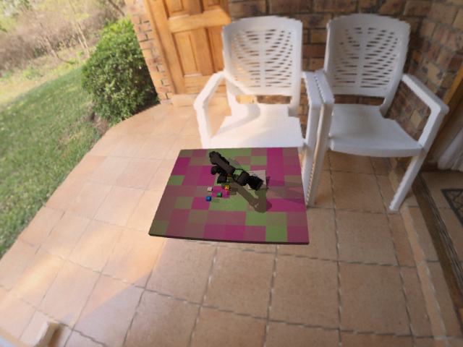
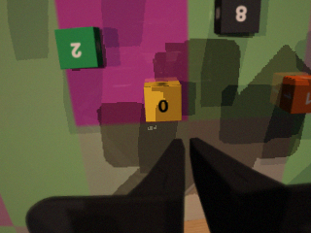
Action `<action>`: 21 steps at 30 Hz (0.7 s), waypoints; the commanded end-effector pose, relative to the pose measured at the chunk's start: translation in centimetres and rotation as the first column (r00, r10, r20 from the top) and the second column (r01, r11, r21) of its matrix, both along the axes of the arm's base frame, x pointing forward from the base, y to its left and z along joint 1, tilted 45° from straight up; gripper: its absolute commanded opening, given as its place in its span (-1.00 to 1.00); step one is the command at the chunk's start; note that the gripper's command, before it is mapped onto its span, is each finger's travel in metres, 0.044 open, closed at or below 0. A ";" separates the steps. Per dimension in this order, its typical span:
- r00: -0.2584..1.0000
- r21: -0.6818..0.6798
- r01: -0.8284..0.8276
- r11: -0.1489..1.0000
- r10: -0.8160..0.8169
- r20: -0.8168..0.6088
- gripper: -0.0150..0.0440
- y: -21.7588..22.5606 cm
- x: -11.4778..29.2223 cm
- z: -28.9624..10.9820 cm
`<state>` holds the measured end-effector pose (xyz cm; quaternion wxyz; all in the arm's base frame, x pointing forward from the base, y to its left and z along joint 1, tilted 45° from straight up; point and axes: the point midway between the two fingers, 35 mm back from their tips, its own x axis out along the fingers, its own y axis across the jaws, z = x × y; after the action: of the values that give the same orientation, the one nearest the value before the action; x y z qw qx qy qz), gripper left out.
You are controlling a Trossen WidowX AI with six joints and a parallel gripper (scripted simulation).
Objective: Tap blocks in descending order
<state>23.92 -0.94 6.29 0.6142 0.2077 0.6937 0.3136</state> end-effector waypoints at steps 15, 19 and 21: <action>1.000 0.014 -0.007 1.000 0.008 -0.018 -0.42 4.9 -1.8 -4.5; 1.000 0.014 -0.007 1.000 0.008 -0.018 -0.42 5.4 -1.9 -4.9; 1.000 0.015 -0.007 1.000 0.008 -0.018 -0.42 5.6 -2.0 -5.1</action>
<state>22.23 4.15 1.57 0.6085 0.2081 0.6962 0.3191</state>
